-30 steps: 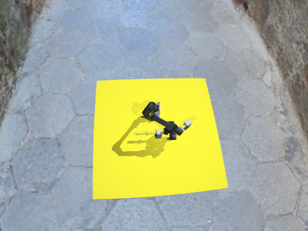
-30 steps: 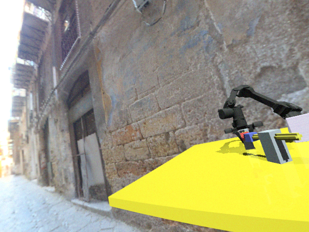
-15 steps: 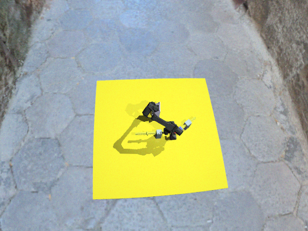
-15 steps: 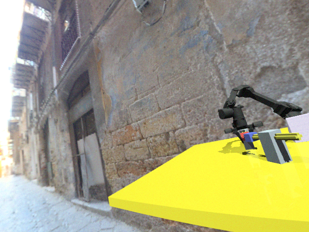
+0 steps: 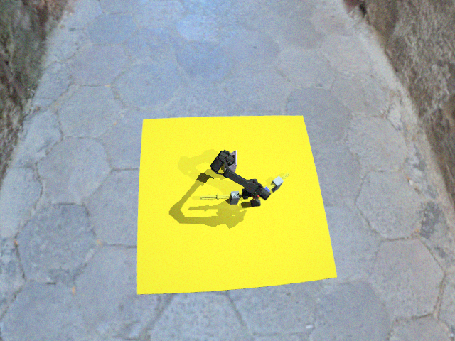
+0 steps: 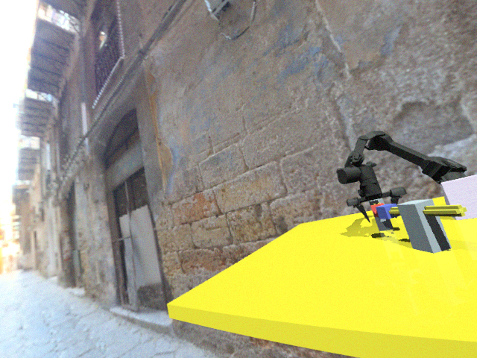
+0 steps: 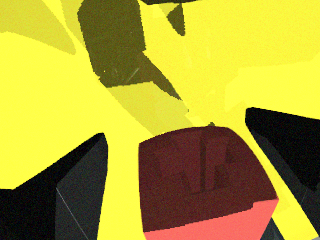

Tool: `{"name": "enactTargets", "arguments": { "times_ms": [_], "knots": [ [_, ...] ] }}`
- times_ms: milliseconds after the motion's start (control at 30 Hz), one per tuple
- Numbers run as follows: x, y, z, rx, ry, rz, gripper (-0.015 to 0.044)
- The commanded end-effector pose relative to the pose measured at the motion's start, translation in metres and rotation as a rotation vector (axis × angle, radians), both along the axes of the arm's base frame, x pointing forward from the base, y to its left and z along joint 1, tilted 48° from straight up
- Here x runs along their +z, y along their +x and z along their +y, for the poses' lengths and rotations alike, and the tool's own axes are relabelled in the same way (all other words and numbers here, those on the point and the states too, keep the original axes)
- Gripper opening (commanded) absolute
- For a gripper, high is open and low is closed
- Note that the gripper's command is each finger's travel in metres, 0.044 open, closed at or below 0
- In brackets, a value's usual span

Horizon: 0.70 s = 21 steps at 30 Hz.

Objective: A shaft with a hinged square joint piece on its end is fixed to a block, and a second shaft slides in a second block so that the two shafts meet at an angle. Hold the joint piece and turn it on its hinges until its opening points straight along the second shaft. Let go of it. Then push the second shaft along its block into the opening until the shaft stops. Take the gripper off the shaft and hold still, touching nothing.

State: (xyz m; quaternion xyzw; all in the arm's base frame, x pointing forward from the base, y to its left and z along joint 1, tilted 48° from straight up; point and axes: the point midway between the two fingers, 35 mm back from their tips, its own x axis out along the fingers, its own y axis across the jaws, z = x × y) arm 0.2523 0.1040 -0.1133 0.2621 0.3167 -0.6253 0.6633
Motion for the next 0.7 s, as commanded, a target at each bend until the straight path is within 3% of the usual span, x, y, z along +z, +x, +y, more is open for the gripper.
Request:
{"name": "enactTargets", "arguments": {
  "times_ms": [0,333,667],
  "knots": [
    [0.000,0.000,0.000,0.000,0.000,0.001,0.0440],
    [0.000,0.000,0.000,0.000,-0.006,0.001,0.0440],
    [0.017,-0.002,0.024,0.016,-0.293,-0.021,0.0440]
  ]
}}
